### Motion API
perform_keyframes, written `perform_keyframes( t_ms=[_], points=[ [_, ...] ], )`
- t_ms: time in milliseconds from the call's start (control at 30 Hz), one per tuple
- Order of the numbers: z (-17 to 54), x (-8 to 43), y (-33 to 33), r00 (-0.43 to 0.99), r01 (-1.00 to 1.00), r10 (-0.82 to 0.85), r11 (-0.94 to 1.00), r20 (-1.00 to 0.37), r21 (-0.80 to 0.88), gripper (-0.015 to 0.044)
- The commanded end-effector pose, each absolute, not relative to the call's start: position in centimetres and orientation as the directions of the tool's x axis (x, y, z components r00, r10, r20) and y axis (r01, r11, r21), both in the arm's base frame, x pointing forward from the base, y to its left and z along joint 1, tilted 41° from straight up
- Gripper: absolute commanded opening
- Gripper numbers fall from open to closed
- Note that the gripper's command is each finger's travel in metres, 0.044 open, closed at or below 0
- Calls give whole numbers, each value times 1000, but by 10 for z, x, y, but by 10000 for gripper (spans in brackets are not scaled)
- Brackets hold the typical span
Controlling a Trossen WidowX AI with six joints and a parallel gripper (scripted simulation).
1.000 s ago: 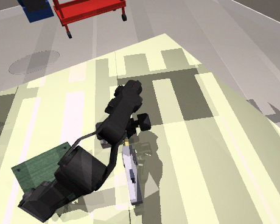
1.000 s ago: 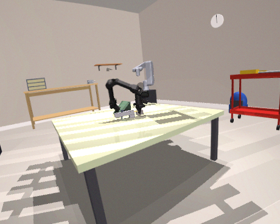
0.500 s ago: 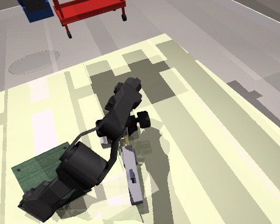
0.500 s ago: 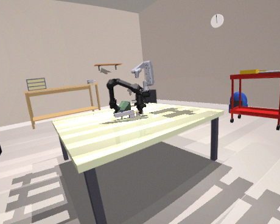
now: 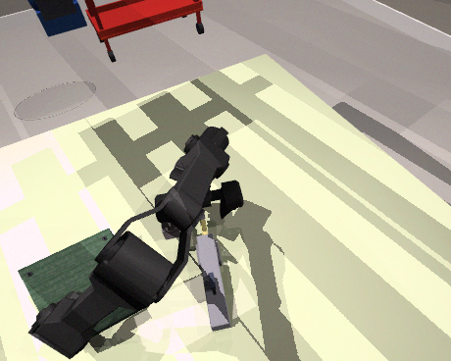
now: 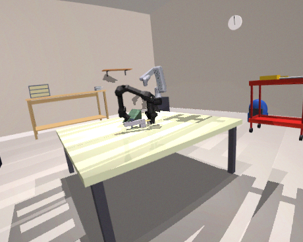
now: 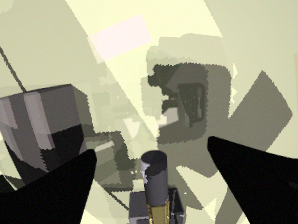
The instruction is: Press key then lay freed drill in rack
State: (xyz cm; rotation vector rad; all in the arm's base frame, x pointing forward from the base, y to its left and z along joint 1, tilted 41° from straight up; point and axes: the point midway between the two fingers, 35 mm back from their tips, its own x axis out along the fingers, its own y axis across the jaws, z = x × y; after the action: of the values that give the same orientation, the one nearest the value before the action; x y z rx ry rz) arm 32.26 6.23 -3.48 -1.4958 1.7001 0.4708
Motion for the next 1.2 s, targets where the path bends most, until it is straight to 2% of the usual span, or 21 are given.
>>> perform_keyframes(
  t_ms=[0, 1133, 1167],
  points=[
    [-34, 321, 59, 25, -949, -649, 224, -760, -223, 440],
    [-31, 317, 48, 25, -949, -650, 224, -759, -222, 440],
    [-31, 319, 50, 26, -946, -647, 230, -762, -227, 414]
  ],
)
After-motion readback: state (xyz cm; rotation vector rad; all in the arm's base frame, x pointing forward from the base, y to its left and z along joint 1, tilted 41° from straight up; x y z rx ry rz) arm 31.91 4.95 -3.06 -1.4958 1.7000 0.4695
